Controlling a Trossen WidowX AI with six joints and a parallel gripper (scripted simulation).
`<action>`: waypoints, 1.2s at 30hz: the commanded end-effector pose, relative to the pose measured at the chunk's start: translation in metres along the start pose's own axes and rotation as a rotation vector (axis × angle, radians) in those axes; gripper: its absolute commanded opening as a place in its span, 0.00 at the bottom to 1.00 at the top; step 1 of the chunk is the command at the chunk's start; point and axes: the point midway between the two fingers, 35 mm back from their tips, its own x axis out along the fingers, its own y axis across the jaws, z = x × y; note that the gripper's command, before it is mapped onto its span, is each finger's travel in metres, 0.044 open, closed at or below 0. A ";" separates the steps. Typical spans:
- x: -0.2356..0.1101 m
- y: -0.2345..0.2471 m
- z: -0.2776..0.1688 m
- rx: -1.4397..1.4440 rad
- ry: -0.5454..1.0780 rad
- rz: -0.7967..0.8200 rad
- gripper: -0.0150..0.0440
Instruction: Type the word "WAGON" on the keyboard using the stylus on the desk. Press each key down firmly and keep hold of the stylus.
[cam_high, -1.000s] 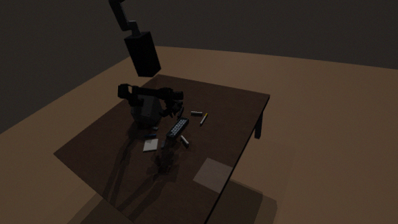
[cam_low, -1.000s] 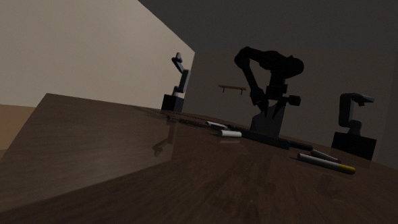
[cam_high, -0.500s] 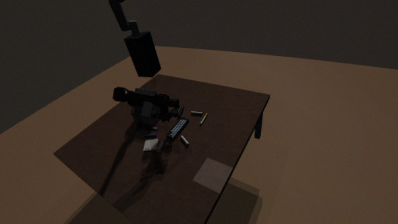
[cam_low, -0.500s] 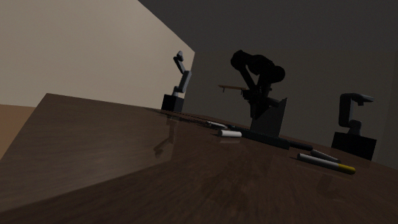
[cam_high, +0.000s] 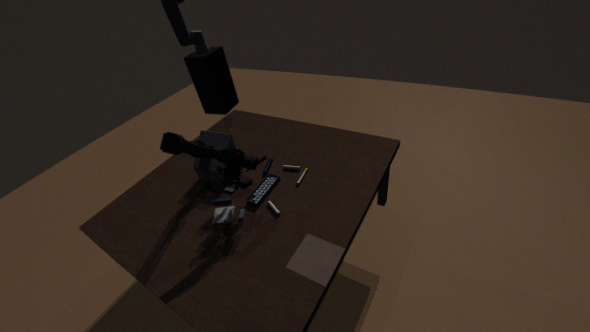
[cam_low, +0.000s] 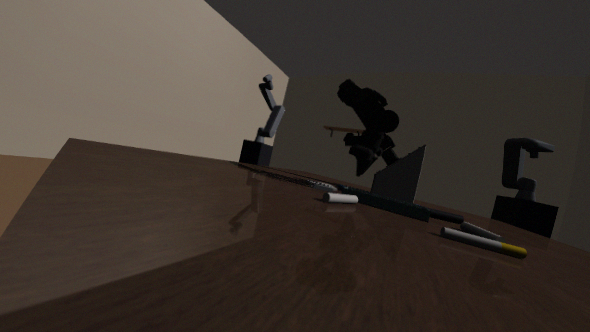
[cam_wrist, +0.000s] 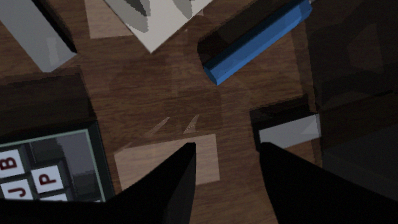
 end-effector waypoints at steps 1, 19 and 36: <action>0.028 -0.045 0.054 0.772 -0.152 -0.109 0.51; 0.032 -0.054 0.065 0.965 -0.197 -0.120 0.51; 0.039 -0.051 0.064 0.965 -0.197 -0.119 0.51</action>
